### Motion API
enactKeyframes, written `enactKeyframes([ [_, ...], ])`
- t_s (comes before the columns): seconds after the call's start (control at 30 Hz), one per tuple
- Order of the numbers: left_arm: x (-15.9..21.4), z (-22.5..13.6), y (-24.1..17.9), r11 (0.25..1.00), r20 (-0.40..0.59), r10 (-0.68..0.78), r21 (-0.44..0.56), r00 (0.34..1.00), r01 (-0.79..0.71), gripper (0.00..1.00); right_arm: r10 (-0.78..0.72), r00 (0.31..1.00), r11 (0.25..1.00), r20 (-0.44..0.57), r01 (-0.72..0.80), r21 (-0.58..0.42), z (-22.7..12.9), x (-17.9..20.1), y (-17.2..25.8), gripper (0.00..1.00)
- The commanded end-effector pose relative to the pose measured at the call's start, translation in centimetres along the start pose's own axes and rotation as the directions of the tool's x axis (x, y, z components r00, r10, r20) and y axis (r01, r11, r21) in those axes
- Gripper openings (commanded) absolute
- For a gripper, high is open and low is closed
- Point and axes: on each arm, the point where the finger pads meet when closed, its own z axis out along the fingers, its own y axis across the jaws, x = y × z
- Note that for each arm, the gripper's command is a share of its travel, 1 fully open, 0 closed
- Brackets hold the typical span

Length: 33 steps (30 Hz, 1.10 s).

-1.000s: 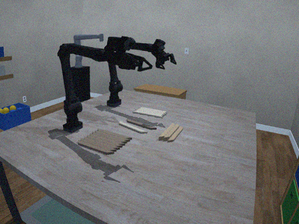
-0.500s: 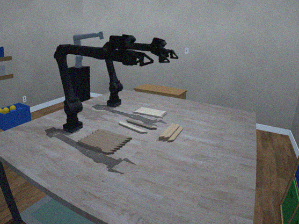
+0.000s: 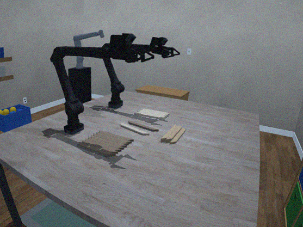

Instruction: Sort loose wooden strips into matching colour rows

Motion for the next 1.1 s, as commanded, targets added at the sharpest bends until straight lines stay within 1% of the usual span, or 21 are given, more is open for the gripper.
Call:
enactKeyframes([
  [0.0, -2.0, -1.6, 2.1, 0.995, 0.084, -0.084, -0.055, 0.993, 0.088, 1.0, 0.038, 0.997, 0.999, 0.068, -0.037, -0.017, -1.4, -2.8, 1.5, 1.0],
  [0.03, -2.4, -1.7, 2.2, 0.994, 0.096, -0.09, -0.059, 0.991, 0.096, 1.0, 0.041, 0.997, 0.999, 0.067, -0.04, -0.017, -1.5, -2.7, 1.5, 1.0],
  [0.07, -1.9, -1.4, 1.6, 0.994, 0.087, -0.091, -0.047, 0.992, 0.095, 1.0, 0.037, 0.997, 0.999, 0.064, -0.036, -0.011, -1.4, -2.6, 1.3, 1.0],
  [0.13, -2.2, -2.0, 2.4, 0.992, 0.106, -0.103, -0.066, 0.989, 0.111, 1.0, 0.042, 0.996, 0.999, 0.072, -0.041, -0.022, -1.9, -2.9, 1.9, 1.0],
  [0.2, -2.4, -2.5, 3.2, 0.988, 0.123, -0.117, -0.086, 0.986, 0.128, 1.0, 0.05, 0.997, 0.998, 0.059, -0.048, -0.033, -2.2, -2.5, 2.5, 1.0],
  [0.37, -2.9, -3.4, 4.6, 0.981, 0.153, -0.134, -0.117, 0.979, 0.152, 1.0, 0.062, 0.994, 0.997, 0.085, -0.058, -0.05, -2.9, -3.3, 3.4, 1.0],
  [0.57, -3.1, -3.6, 4.6, 0.981, 0.163, -0.135, -0.119, 0.977, 0.156, 1.0, 0.064, 0.994, 0.997, 0.088, -0.06, -0.046, -3.1, -3.4, 3.3, 1.0],
  [0.6, -3.9, -3.4, 4.4, 0.982, 0.171, -0.131, -0.114, 0.976, 0.152, 1.0, 0.062, 0.995, 0.997, 0.077, -0.059, -0.04, -2.7, -3.3, 3.0, 1.0],
  [0.63, -1.4, -2.2, 3.0, 0.987, 0.113, -0.126, -0.087, 0.986, 0.136, 1.0, 0.057, 0.998, 0.998, 0.024, -0.056, -0.019, -1.8, -1.0, 2.1, 1.0],
  [0.67, -0.8, -2.0, 2.9, 0.989, 0.089, -0.11, -0.087, 0.99, 0.118, 1.0, 0.035, 0.999, 0.999, 0.024, -0.035, -0.018, -1.8, -1.0, 2.0, 1.0],
  [0.73, -1.7, -2.1, 2.9, 0.99, 0.101, -0.107, -0.085, 0.989, 0.115, 1.0, 0.035, 0.999, 0.999, 0.03, -0.034, -0.022, -1.9, -1.3, 2.1, 1.0],
  [0.8, -1.7, -2.1, 2.9, 0.99, 0.101, -0.107, -0.085, 0.989, 0.115, 1.0, 0.035, 0.999, 0.999, 0.038, -0.034, -0.021, -1.9, -1.9, 2.0, 1.0],
  [0.83, -2.8, -2.2, 2.0, 0.991, 0.114, -0.107, -0.064, 0.988, 0.115, 1.0, 0.035, 0.999, 0.999, 0.038, -0.034, -0.021, -1.9, -1.9, 2.0, 0.42],
  [0.87, -3.8, -2.5, 1.7, 0.991, 0.131, -0.117, -0.056, 0.984, 0.125, 1.0, 0.035, 0.999, 0.999, 0.038, -0.034, -0.021, -1.9, -1.9, 2.0, 0.42],
  [0.9, -2.4, -2.2, 2.1, 0.991, 0.11, -0.108, -0.066, 0.988, 0.115, 1.0, 0.035, 0.999, 0.999, 0.04, -0.034, -0.021, -1.9, -1.9, 2.0, 0.42],
  [0.97, -3.1, -2.3, 2.2, 0.991, 0.122, -0.107, -0.069, 0.987, 0.116, 1.0, 0.042, 0.998, 0.999, 0.047, -0.041, -0.021, -1.9, -2.1, 2.0, 0.42],
  [1.03, -3.1, -2.3, 2.4, 0.99, 0.121, -0.107, -0.074, 0.987, 0.117, 1.0, 0.044, 0.998, 0.999, 0.047, -0.042, -0.034, -1.9, -2.1, 2.7, 0.42],
  [1.07, -3.7, -2.5, 3.7, 0.988, 0.148, -0.106, -0.1, 0.983, 0.122, 1.0, 0.044, 0.998, 0.999, 0.047, -0.042, -0.035, -1.9, -2.1, 2.7, 0.42],
])
